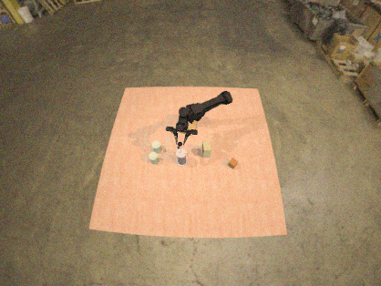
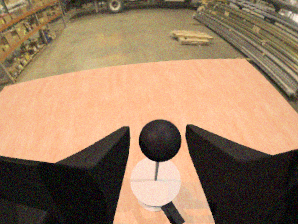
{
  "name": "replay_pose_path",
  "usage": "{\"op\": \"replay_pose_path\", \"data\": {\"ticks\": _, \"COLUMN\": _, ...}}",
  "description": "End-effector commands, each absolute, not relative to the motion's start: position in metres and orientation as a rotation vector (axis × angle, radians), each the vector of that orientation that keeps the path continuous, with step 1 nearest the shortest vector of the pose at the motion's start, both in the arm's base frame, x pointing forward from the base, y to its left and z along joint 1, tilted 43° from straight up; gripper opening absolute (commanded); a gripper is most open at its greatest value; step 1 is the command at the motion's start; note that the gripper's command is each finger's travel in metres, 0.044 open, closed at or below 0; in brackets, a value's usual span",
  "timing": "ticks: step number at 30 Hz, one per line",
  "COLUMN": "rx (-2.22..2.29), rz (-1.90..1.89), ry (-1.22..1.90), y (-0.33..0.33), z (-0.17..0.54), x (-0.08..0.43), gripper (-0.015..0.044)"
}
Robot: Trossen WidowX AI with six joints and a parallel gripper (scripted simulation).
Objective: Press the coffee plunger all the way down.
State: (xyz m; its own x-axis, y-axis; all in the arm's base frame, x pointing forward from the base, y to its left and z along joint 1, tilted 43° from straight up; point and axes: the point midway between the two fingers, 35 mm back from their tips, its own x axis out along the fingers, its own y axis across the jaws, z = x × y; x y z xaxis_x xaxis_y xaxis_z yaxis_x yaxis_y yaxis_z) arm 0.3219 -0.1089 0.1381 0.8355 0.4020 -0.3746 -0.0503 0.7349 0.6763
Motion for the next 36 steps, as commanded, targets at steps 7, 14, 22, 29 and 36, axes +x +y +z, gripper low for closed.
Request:
{"op": "replay_pose_path", "data": {"ticks": 7, "rx": 0.71, "rz": 0.256, "ry": 0.535, "y": -0.11, "z": 0.138, "x": 0.322, "gripper": 0.0117}}
{"op": "replay_pose_path", "data": {"ticks": 14, "rx": 0.709, "rz": 0.256, "ry": 0.536, "y": -0.107, "z": 0.134, "x": 0.323, "gripper": 0.0117}}
{"op": "replay_pose_path", "data": {"ticks": 22, "rx": 0.708, "rz": 0.255, "ry": 0.538, "y": -0.1, "z": 0.123, "x": 0.324, "gripper": 0.0117}}
{"op": "replay_pose_path", "data": {"ticks": 29, "rx": 0.707, "rz": 0.255, "ry": 0.54, "y": -0.093, "z": 0.114, "x": 0.326, "gripper": 0.0117}}
{"op": "replay_pose_path", "data": {"ticks": 36, "rx": 0.706, "rz": 0.255, "ry": 0.54, "y": -0.086, "z": 0.105, "x": 0.326, "gripper": 0.0117}}
